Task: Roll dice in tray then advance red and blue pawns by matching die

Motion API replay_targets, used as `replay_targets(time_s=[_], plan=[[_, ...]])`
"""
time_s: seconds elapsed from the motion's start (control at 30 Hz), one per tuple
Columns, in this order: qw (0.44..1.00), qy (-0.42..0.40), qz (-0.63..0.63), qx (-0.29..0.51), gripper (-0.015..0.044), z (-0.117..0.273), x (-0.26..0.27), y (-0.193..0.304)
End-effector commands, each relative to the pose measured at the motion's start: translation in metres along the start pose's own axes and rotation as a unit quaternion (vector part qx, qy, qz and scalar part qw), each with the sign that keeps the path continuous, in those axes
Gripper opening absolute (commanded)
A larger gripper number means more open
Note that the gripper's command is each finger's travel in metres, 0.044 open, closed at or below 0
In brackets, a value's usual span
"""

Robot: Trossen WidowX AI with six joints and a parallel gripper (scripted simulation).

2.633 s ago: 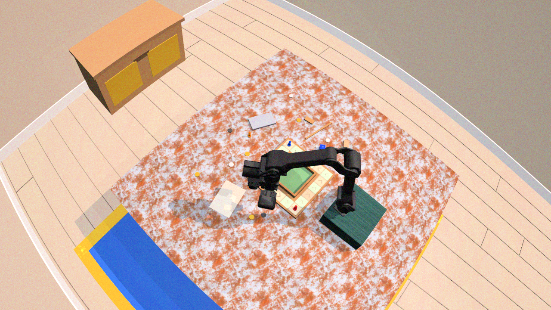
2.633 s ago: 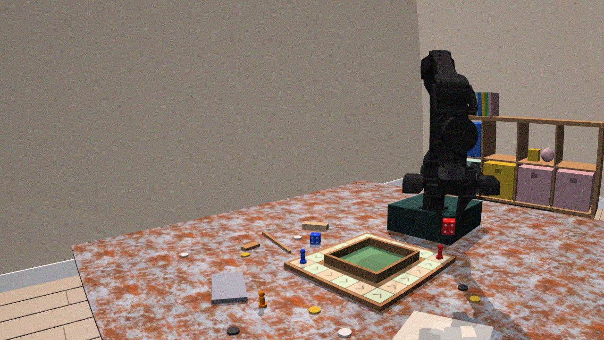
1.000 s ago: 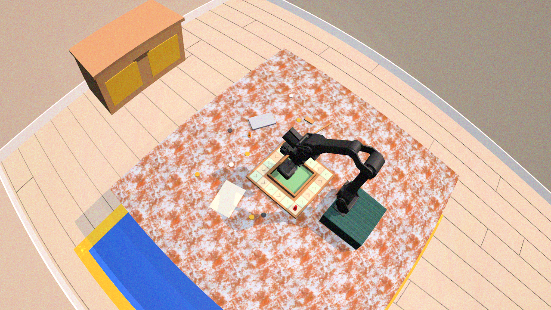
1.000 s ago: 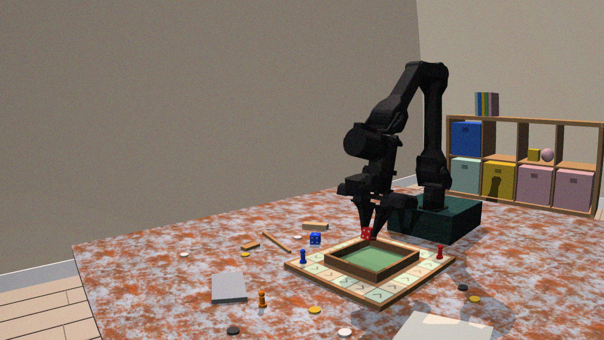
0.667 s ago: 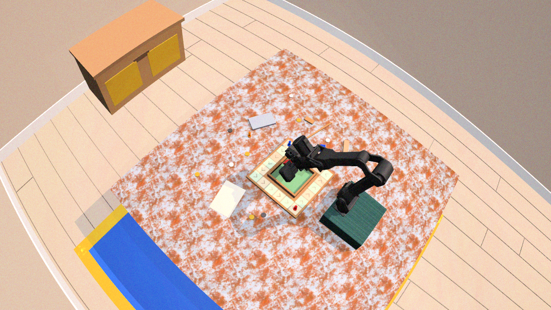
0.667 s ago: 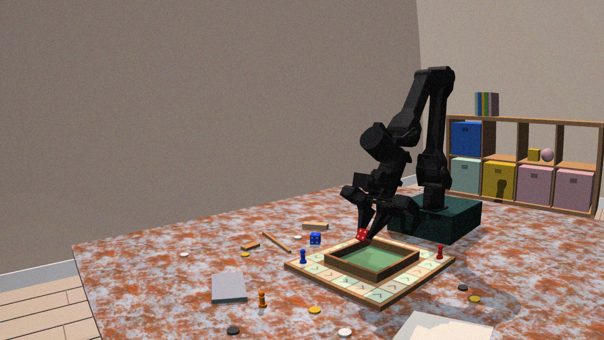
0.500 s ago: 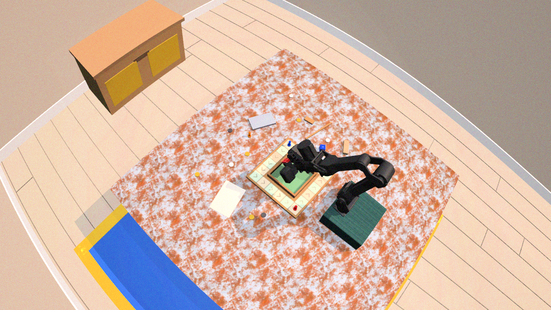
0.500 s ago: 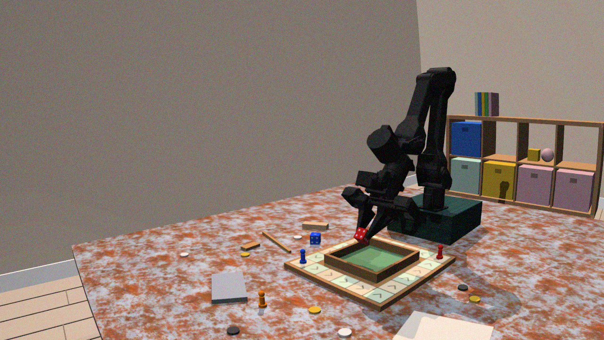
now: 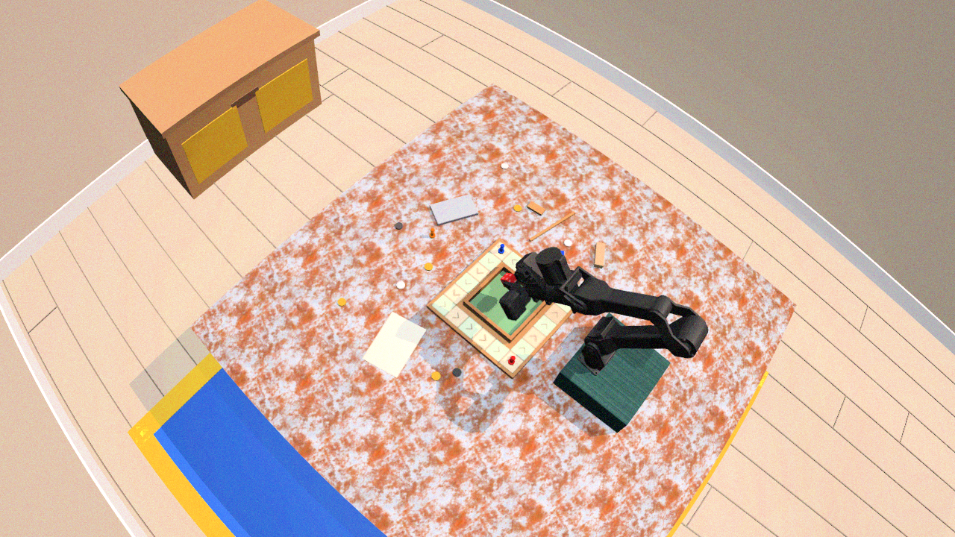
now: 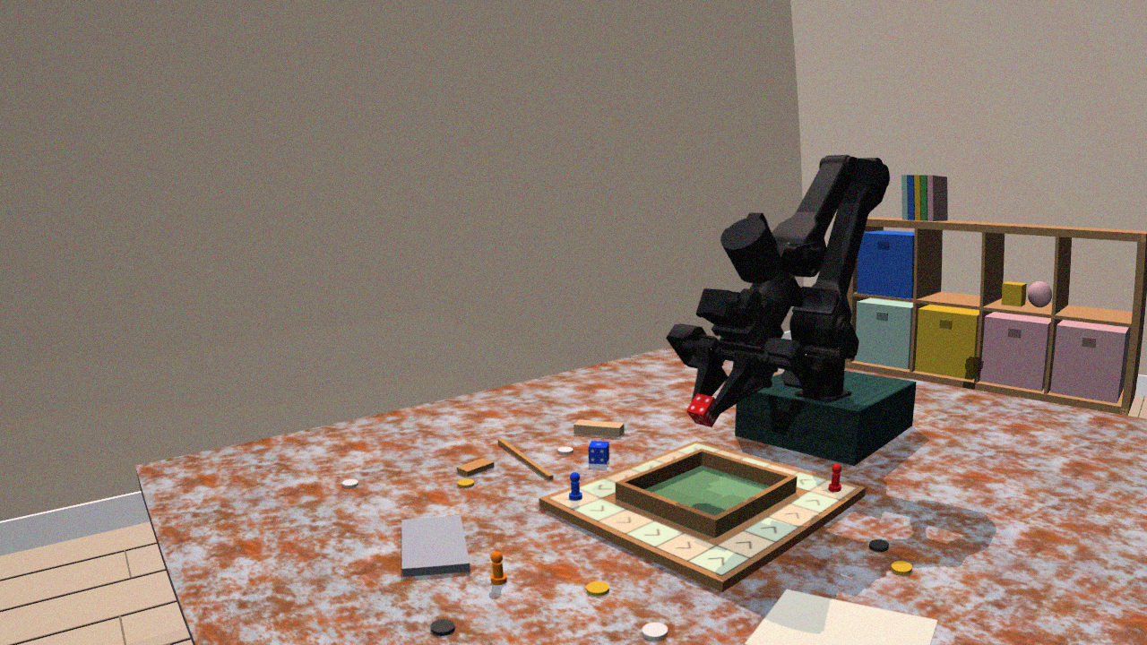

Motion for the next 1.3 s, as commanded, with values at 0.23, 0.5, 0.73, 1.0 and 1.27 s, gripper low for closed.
replay_targets(time_s=[0.23, 0.5, 0.73, 1.0, 1.27], plan=[[1.000, 0.000, 0.000, 0.002, 0.0000, 0.009, 0.000, 0.003], [1.000, 0.000, 0.000, 0.002, 0.0000, 0.009, 0.000, 0.003], [1.000, 0.000, 0.000, 0.002, 0.0184, 0.009, 0.000, 0.003], [1.000, -0.001, 0.003, 0.003, 0.0394, 0.035, 0.000, -0.028], [0.990, 0.002, 0.004, 0.144, 0.0440, 0.018, 0.000, -0.028]])
Point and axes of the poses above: the point midway between the two fingers, 35 mm back from their tips, its own z axis back along the fingers, its own x axis across the jaws, y = z × x, the point moved 2 cm from there along z, back along the fingers, and after that the axes turned 1 degree about -z, right-handed, at the moved point
